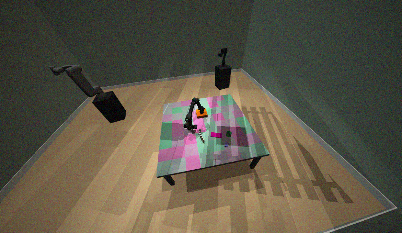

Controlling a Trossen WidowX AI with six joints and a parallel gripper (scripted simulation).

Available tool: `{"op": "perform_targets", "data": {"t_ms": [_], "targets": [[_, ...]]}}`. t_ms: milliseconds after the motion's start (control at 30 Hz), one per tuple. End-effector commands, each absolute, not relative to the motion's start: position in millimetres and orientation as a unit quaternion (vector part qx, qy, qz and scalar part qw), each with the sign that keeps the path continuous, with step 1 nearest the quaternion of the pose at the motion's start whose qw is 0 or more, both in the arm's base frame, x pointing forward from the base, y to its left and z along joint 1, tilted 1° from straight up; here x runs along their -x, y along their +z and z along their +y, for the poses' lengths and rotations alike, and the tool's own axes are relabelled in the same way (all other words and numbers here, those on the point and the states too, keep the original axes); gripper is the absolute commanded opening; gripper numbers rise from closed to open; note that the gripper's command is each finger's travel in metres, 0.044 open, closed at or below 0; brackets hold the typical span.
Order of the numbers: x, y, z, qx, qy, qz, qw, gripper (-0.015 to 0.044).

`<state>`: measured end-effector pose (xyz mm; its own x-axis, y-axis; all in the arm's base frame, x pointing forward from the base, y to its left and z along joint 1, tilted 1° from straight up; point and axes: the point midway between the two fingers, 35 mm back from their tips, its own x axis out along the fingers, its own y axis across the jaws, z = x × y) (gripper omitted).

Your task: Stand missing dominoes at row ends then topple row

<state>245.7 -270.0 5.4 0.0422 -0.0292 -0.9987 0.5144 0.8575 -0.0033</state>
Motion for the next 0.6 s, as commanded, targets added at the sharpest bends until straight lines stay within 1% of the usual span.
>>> {"op": "perform_targets", "data": {"t_ms": [0,267,567], "targets": [[-245.9,4.9,-270.2,-0.184,-0.195,0.663,0.699,0.0107],[-245.7,12.2,-269.9,-0.184,-0.195,0.663,0.699,0.0107],[-242.9,108.9,-266.1,-0.184,-0.195,0.663,0.699,0.0107]]}}
